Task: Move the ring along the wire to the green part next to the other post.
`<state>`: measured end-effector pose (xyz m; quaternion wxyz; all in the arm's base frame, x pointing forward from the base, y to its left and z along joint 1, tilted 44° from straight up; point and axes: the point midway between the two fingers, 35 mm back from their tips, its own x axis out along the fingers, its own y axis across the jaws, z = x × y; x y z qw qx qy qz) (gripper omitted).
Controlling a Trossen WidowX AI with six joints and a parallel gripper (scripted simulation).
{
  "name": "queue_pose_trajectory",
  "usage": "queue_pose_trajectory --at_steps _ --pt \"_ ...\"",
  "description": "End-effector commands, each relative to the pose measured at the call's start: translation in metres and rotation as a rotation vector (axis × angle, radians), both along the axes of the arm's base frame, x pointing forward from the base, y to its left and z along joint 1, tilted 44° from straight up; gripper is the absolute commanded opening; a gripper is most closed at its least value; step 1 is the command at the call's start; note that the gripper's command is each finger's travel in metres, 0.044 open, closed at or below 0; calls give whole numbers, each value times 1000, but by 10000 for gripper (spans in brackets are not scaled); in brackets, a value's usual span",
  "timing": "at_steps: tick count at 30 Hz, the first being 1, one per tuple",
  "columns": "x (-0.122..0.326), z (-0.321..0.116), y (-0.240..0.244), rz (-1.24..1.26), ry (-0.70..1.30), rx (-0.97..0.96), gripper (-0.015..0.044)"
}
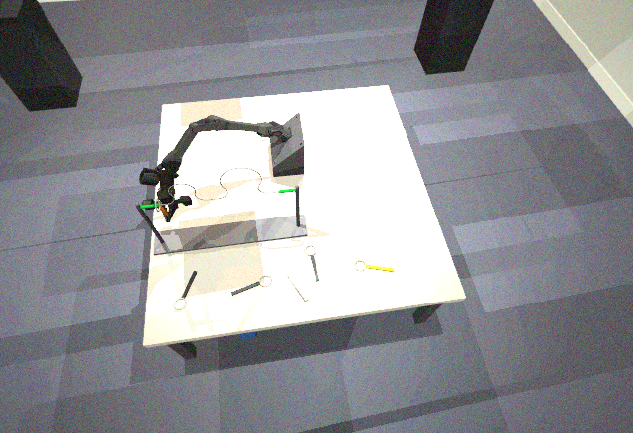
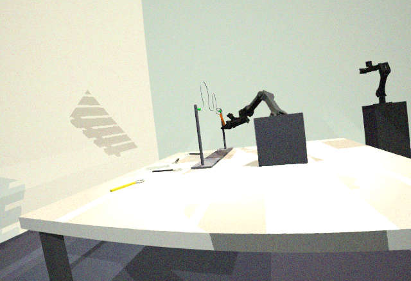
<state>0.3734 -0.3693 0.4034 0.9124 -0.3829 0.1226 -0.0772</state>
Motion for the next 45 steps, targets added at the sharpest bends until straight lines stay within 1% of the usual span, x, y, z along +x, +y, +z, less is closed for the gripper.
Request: queue_pose_trajectory --at_steps 1,11,25,35,45 --pt "-9 -3 6 -54 57 2 -150" --pt "-28 -7 21 -173 177 32 -150" --pt "-28 -26 40 -163 187 149 -150" --pt "-27 -42 64 -144 193 322 -150" --pt "-25 -56 96 -118 200 549 -150"
